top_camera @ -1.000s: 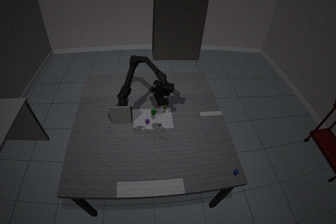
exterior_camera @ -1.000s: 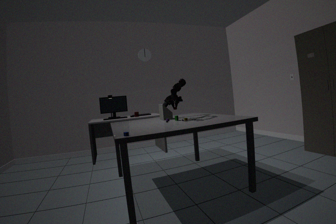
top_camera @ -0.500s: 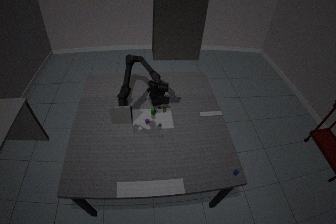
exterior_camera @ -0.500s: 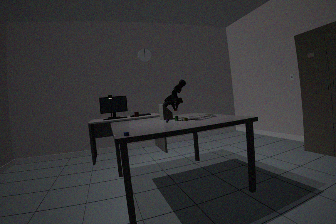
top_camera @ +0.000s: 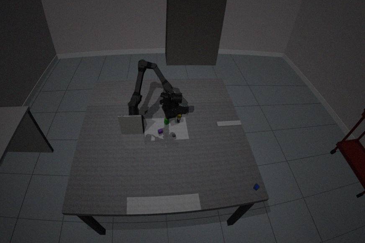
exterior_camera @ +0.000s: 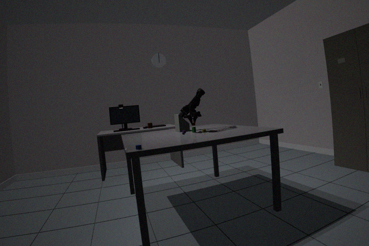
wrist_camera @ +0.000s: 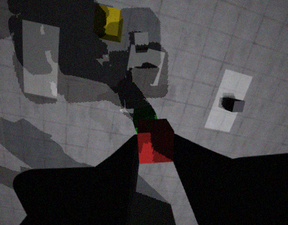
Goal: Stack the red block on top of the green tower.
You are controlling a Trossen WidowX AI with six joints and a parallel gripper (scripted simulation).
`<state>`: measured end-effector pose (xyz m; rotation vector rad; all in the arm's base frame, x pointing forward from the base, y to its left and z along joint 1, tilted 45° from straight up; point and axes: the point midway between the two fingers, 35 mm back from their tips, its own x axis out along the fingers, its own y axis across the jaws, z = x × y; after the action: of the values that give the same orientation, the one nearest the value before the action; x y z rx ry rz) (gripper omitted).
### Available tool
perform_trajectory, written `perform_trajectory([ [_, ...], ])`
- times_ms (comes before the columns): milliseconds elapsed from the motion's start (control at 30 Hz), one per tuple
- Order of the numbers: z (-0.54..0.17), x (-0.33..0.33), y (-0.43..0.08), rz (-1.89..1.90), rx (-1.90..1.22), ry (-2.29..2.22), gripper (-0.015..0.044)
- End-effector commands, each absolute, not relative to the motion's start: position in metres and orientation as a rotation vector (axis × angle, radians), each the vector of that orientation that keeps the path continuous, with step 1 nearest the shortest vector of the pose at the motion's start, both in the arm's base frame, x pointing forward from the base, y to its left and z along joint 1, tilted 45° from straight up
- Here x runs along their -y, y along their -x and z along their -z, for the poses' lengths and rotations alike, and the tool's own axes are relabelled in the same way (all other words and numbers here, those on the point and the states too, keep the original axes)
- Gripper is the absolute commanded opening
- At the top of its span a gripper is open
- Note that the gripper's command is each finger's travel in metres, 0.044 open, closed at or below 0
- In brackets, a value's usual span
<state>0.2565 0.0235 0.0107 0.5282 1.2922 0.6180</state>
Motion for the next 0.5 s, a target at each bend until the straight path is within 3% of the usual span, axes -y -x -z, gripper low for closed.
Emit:
perform_trajectory([
  [0,0.0001,-0.0357,-0.2555,-0.623,-1.3,-0.542,0.0],
  [467,0.0017,-0.0375,-0.2557,-0.623,-1.3,-0.542,0.0],
])
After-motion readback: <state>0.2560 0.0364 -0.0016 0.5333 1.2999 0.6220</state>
